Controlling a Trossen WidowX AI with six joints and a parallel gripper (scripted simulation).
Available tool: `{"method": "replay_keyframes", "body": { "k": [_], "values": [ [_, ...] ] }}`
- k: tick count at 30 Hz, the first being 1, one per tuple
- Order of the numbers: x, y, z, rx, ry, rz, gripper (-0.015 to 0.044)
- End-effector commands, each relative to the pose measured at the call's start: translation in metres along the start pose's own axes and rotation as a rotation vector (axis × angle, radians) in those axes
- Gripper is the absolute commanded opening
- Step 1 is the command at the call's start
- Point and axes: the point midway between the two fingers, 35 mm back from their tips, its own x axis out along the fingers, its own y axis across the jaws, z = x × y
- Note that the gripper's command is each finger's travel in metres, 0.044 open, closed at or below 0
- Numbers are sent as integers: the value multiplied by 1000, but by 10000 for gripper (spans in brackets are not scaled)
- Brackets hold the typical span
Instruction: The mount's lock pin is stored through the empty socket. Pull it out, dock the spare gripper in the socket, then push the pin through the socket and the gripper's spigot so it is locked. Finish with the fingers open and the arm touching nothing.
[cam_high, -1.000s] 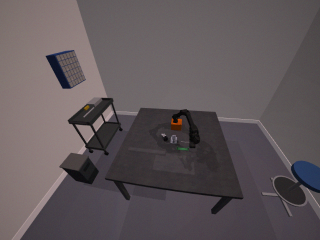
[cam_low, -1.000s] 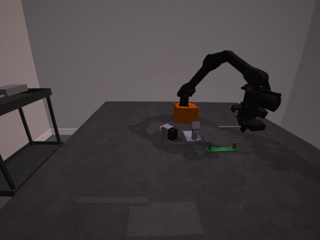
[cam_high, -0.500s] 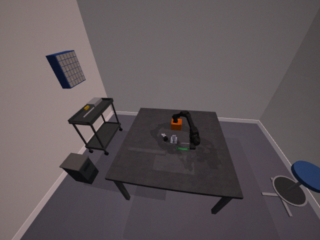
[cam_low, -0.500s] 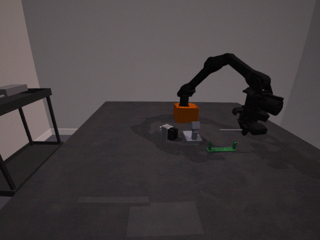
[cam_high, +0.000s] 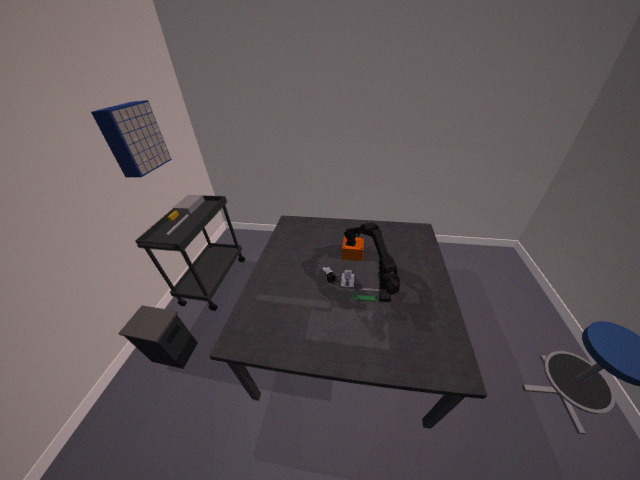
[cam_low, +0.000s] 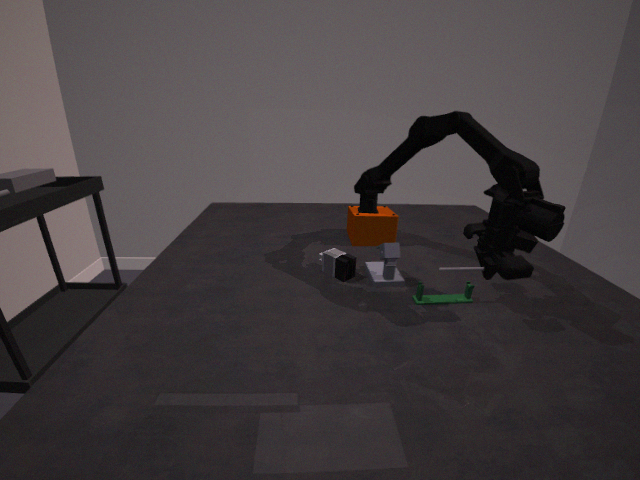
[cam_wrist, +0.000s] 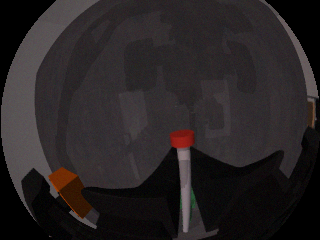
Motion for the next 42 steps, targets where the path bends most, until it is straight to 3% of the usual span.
{"method": "replay_keyframes", "body": {
  "k": [1, 27, 35, 42],
  "values": [
    [7, 1, -1, -2, 1, 2, 0],
    [36, -4, -4, -4, -2, -5, 0],
    [35, -4, -4, -4, -2, -6, 200],
    [26, -3, -3, -4, -2, -5, 200]
  ]
}}
